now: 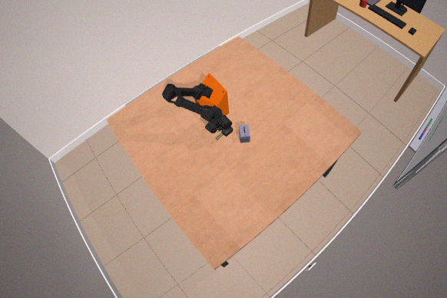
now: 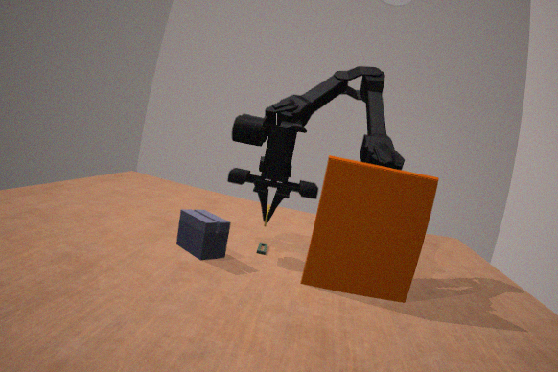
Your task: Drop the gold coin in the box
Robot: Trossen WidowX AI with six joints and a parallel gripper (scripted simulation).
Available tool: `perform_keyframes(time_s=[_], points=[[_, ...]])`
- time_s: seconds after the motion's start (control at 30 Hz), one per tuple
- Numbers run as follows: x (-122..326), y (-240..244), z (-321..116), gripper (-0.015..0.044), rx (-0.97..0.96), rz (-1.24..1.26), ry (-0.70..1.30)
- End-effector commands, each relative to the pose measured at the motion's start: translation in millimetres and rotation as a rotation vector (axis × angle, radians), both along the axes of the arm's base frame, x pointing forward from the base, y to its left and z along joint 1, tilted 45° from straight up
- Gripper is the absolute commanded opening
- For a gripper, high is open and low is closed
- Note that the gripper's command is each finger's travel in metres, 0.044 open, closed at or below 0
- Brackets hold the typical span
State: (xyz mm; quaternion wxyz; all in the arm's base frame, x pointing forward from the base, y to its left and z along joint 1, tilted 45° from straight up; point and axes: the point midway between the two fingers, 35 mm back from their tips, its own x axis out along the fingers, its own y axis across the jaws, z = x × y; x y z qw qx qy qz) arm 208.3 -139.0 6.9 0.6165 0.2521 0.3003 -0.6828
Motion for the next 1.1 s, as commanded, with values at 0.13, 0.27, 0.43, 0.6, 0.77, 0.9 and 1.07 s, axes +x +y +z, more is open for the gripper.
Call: perform_keyframes(time_s=[0.13,0.27,0.43,0.6,0.77,0.9,1.07], points=[[2,15,17,0.0000,-0.004,0.001,-0.005],[1,22,25,0.0000,-0.007,0.001,-0.005],[1,26,30,0.0000,-0.009,0.005,-0.001],[0,25,31,0.0000,0.007,0.104,0.097],[-1,24,33,0.0000,0.025,0.220,0.210],[-1,23,34,0.0000,0.040,0.313,0.300],[-2,22,35,0.0000,0.058,0.429,0.414]])
